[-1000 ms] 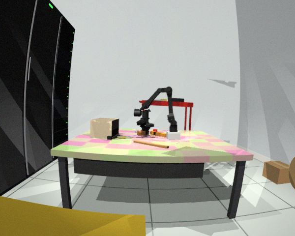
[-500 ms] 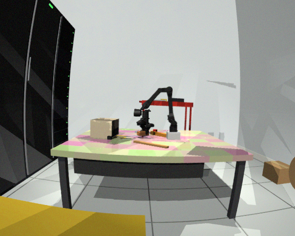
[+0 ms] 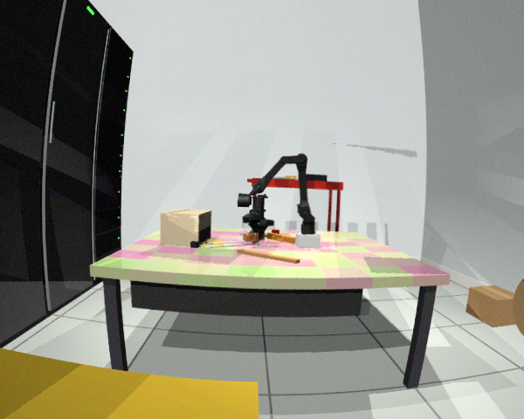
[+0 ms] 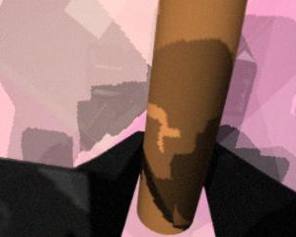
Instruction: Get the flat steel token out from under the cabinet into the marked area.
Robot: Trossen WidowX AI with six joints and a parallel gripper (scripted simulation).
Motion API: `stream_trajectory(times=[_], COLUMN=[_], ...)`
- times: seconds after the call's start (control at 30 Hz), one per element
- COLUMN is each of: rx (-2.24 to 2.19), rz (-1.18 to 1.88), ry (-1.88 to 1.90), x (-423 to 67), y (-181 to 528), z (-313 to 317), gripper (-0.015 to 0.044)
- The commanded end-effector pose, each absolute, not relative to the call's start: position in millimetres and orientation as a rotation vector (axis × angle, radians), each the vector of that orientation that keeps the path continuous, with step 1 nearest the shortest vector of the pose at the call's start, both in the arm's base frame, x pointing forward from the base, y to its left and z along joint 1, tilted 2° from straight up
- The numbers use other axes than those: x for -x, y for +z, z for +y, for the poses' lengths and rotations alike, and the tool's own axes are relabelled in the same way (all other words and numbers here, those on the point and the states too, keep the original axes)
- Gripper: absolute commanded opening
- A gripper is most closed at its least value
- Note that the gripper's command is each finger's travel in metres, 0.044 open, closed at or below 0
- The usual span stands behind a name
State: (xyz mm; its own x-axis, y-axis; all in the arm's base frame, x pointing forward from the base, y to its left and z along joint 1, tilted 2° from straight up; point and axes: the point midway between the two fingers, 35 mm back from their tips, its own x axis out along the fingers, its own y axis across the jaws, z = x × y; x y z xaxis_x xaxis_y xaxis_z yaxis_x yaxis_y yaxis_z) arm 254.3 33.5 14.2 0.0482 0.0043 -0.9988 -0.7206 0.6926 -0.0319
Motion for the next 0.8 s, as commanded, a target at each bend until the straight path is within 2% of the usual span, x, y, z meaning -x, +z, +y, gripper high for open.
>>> stream_trajectory(times=[0.0, 0.77], rx=[0.635, 0.634], rz=[1.418, 1.418], ry=[0.61, 0.611], x=[-255.3, -251.5], y=[15.6, 15.5], z=[38.9, 57.2], gripper=[0.0, 0.0])
